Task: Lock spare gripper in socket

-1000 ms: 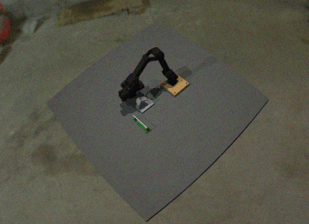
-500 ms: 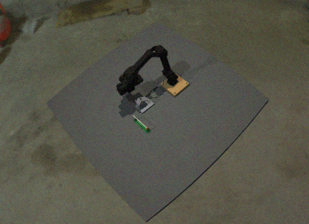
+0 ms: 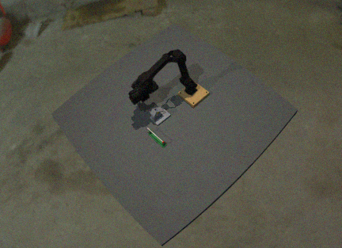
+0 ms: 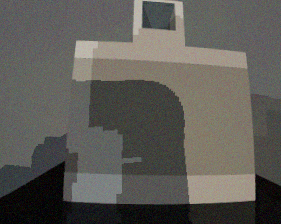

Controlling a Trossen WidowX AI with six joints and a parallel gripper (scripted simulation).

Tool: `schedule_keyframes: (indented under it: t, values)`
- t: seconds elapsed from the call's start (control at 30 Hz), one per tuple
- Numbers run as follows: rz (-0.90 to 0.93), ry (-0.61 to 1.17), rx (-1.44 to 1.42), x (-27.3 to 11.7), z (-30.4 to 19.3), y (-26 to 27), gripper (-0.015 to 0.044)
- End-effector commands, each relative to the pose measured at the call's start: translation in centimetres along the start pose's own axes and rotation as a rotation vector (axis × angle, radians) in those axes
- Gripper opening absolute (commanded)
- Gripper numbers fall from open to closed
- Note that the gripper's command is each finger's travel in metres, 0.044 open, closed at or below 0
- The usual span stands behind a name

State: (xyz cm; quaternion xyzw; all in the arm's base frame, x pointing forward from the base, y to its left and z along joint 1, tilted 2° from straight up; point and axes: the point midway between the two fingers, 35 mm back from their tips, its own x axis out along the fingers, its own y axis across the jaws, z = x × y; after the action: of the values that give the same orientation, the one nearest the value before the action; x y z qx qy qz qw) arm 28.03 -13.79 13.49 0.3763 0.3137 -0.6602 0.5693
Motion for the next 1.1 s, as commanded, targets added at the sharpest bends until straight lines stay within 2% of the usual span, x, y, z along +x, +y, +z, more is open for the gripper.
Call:
schedule_keyframes:
  t: [0.0,0.57,1.07]
  values:
    - [-0.012,0.034,-0.024,0.1,-0.1,-0.5,0.0]
    - [-0.076,0.384,-0.182,0.6,-2.7,-4.2,0.0]
    - [-0.037,0.721,-0.275,-0.7,-5.0,-6.8,0.0]
